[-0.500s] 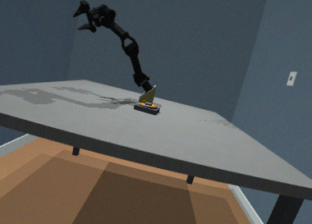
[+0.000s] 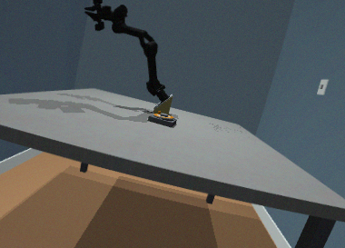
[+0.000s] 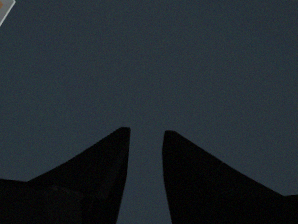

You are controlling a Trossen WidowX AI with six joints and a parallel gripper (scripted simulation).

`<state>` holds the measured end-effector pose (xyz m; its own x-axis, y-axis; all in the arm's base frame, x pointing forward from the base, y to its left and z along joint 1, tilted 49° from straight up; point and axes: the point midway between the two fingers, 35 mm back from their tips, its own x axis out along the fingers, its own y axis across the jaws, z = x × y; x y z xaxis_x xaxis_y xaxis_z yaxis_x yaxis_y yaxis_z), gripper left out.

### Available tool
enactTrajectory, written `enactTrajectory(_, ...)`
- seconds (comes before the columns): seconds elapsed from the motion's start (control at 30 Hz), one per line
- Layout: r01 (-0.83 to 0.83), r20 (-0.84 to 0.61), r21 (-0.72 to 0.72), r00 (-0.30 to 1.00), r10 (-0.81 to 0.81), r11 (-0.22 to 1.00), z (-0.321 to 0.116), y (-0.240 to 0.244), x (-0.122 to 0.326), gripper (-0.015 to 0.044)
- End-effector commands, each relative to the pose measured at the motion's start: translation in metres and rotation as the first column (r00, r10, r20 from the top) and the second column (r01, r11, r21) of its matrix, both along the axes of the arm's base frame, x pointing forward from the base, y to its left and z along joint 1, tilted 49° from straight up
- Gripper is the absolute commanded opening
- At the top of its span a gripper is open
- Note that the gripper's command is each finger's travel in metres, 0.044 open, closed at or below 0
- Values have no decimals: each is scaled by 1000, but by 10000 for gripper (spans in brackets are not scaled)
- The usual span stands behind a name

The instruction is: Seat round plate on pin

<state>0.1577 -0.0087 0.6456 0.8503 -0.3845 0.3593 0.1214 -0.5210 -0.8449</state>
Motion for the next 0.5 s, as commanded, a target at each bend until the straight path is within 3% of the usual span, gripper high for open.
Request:
enactTrajectory(0.0, -212, 222, 163, 959, 173, 964, 16, -30, -30, 0)
enactTrajectory(0.1, -255, 244, 152, 946, 214, 955, 19, -32, -33, 0)
enactTrajectory(0.27, -521, 529, 339, 794, 300, 783, 24, -90, -48, 0)
enactTrajectory(0.33, -554, 562, 360, 771, 300, 751, 23, -99, -48, 0)
enactTrajectory(0.47, -706, 719, 463, 653, 239, 535, 6, -152, -33, 0)
